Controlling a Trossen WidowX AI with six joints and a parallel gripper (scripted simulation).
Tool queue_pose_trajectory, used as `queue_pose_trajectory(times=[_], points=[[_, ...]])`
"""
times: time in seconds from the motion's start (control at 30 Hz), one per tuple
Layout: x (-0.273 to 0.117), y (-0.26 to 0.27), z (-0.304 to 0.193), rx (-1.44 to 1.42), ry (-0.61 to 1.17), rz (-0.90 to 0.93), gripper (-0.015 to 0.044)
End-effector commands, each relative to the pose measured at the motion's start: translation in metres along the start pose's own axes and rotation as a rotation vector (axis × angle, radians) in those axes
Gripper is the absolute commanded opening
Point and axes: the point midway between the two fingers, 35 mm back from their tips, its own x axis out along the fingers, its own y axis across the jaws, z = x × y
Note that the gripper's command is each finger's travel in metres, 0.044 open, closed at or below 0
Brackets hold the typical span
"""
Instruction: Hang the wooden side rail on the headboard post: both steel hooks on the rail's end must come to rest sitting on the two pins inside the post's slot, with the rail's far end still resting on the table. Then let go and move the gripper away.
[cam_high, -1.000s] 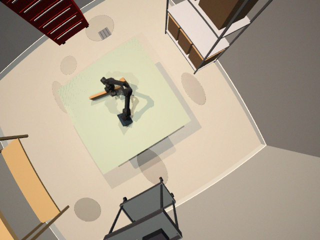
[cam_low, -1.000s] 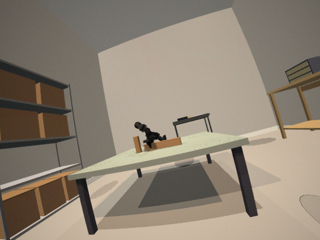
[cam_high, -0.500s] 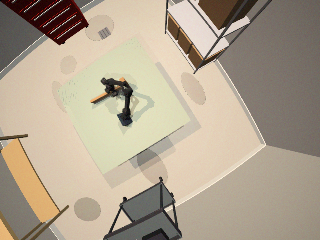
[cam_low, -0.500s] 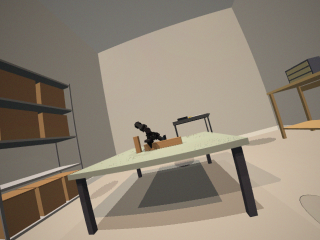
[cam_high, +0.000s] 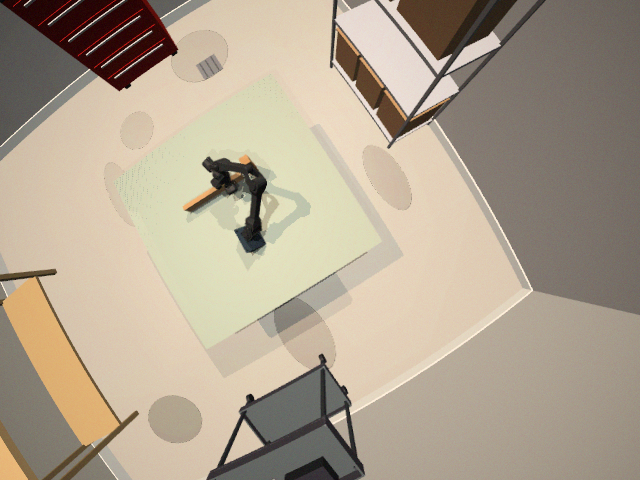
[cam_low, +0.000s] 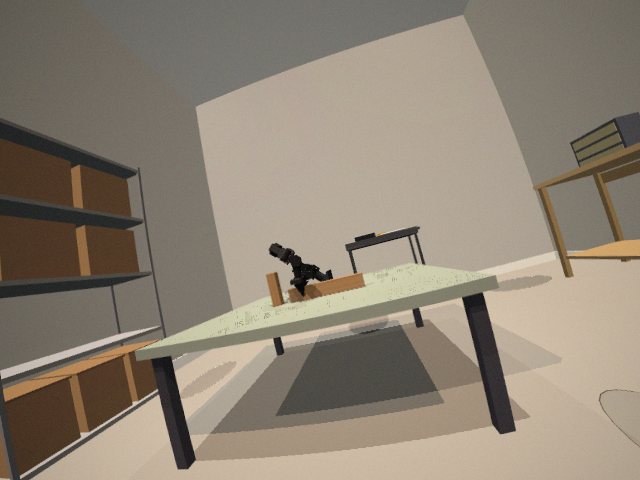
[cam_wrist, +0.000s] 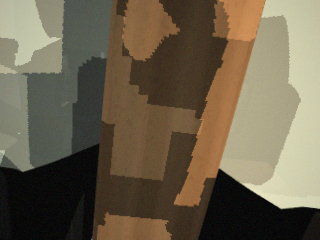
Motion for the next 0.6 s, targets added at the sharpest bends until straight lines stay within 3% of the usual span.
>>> queue_pose_trajectory(times=[0.0, 0.57], points=[[0.0001, -0.0005, 0.0002, 0.004, 0.000, -0.001, 0.0000], [-0.0019, -0.0005, 0.0002, -0.058, 0.000, 0.006, 0.0000]])
